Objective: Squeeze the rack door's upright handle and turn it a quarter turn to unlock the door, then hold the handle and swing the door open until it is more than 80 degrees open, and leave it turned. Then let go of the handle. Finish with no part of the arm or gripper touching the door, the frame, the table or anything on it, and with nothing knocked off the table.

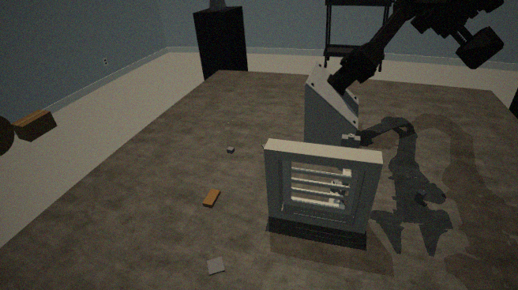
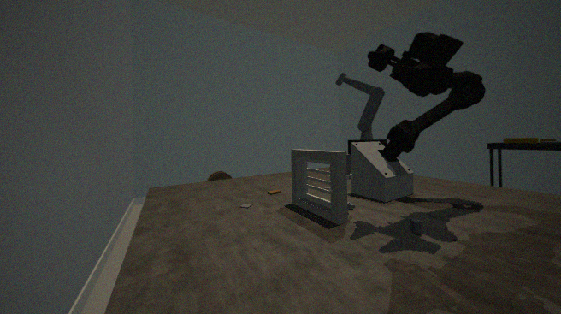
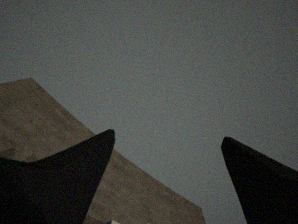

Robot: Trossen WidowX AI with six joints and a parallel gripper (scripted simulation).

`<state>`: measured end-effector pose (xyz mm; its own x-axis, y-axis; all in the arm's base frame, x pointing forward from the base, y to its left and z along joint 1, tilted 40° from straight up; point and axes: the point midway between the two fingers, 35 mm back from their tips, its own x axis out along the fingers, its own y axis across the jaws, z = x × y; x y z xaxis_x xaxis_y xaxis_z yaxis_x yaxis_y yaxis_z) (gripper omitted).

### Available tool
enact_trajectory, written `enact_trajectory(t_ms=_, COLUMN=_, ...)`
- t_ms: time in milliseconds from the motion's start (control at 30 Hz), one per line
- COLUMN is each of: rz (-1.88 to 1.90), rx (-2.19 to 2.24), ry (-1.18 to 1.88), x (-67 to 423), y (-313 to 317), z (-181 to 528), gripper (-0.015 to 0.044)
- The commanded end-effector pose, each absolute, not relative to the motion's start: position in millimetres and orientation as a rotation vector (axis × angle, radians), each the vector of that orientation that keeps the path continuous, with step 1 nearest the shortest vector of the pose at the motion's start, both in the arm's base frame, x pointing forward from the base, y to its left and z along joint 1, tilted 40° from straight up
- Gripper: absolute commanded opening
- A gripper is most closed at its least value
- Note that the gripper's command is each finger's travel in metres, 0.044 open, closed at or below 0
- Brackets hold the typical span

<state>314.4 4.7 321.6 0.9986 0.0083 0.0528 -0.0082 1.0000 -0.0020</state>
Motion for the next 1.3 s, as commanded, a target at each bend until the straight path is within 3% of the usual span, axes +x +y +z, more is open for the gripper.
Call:
enact_trajectory(t_ms=0, rz=0.009, rx=-0.003, ry=-0.048, x=315, y=5, z=321, gripper=0.0374)
enact_trajectory(t_ms=133, rz=0.030, rx=-0.027, ry=0.051, x=327, y=5, z=305, gripper=0.0287)
enact_trajectory(t_ms=667, rz=0.158, rx=-0.068, ry=0.514, x=358, y=4, z=225, gripper=0.0287)
enact_trajectory(t_ms=1267, rz=0.344, rx=0.041, ry=0.988, x=352, y=2, z=149, gripper=0.0287)
